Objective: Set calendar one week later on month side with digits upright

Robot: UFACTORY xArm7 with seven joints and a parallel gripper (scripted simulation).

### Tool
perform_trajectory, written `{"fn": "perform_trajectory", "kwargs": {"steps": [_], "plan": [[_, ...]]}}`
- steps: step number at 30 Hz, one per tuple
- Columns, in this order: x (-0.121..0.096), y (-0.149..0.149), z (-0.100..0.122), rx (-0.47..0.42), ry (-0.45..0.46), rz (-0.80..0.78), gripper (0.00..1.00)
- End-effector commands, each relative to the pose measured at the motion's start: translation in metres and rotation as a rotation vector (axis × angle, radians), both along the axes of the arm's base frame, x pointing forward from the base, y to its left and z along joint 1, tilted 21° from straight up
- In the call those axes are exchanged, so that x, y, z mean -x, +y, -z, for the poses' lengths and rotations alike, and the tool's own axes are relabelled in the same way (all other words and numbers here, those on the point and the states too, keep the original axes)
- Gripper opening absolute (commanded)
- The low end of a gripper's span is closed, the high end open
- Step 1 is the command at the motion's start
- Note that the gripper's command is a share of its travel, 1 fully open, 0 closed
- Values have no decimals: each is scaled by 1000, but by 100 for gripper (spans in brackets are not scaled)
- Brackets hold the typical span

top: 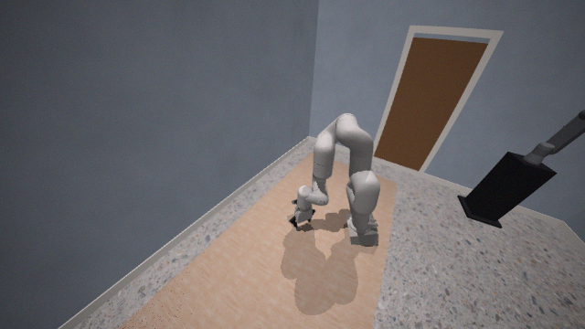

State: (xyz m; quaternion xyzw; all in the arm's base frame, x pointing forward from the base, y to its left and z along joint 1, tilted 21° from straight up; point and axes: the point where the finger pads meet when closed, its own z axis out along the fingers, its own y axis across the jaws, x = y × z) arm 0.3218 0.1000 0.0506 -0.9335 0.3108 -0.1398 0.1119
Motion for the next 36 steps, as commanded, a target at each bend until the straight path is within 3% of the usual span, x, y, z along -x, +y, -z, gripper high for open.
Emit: {"fn": "perform_trajectory", "kwargs": {"steps": [1,11,14,18,22,26,31,36], "plan": [[5,-2,-18,0,-3,1,100],[7,-3,-25,-11,1,31,100],[5,-5,-25,-48,15,137,100],[-13,-16,-30,-58,19,164,100],[-14,-17,-31,-68,22,193,100],[-19,-20,-32,-116,40,327,100],[-35,-29,-36,-116,40,327,100],[-36,-30,-37,-136,47,386,100]]}}
